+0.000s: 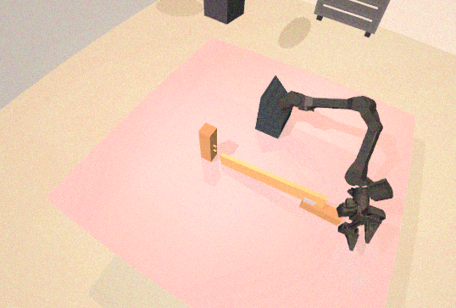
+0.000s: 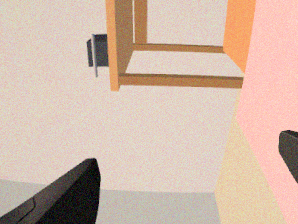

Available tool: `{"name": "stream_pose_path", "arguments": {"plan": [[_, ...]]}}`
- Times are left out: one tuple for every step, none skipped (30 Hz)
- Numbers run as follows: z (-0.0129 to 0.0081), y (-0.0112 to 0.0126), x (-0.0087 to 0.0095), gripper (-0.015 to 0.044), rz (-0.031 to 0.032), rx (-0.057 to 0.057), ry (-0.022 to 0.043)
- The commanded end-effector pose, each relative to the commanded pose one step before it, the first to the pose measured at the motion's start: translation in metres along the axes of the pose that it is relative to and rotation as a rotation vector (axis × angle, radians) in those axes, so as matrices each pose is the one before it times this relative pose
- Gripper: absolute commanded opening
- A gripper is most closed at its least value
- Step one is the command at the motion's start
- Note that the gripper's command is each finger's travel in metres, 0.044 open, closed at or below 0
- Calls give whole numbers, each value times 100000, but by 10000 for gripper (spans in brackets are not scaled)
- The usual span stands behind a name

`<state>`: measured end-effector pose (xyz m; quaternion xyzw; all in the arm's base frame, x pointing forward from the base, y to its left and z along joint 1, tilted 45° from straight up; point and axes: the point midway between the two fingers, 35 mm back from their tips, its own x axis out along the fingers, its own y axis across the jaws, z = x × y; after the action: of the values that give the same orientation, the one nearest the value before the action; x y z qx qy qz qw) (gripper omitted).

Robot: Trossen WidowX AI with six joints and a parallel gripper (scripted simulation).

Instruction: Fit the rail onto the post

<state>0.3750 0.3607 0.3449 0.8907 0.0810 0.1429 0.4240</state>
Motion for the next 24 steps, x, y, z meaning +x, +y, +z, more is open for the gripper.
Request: {"name": "stream_pose_path", "arguments": {"plan": [[194,-139,120,426,-606,-2196,-182],[585,-427,355,440,-1863,-6551,-506],[962,-762,580,440,-3244,-10790,-699],[1117,-1023,689,440,-4138,-12834,-567],[1039,-1140,678,440,-4340,-12585,-217],[947,-1249,666,440,-4500,-12326,175],[842,-1348,653,440,-4610,-12059,604],[539,-1074,485,440,-3491,-8855,752],[343,-821,356,440,-2576,-6423,724],[305,-846,353,440,-2582,-6372,876],[318,-819,346,440,-2377,-5820,702],[271,-810,331,440,-2288,-5569,807],[224,-790,314,440,-2174,-5277,891],[183,-775,300,440,-2076,-5044,970],[148,-769,291,440,-2005,-4890,1055],[115,-767,284,440,-1946,-4780,1143],[83,-774,281,440,-1907,-4734,1243],[51,-783,279,440,-1869,-4707,1349],[19,-797,280,440,-1839,-4719,1467],[-15,-813,281,440,-1808,-4749,1593],[29,-842,245,440,-1853,-4231,1413],[-5,-851,243,440,-1809,-4216,1519],[-40,-858,241,440,-1757,-4202,1625],[-77,-862,239,440,-1695,-4180,1727]]}}
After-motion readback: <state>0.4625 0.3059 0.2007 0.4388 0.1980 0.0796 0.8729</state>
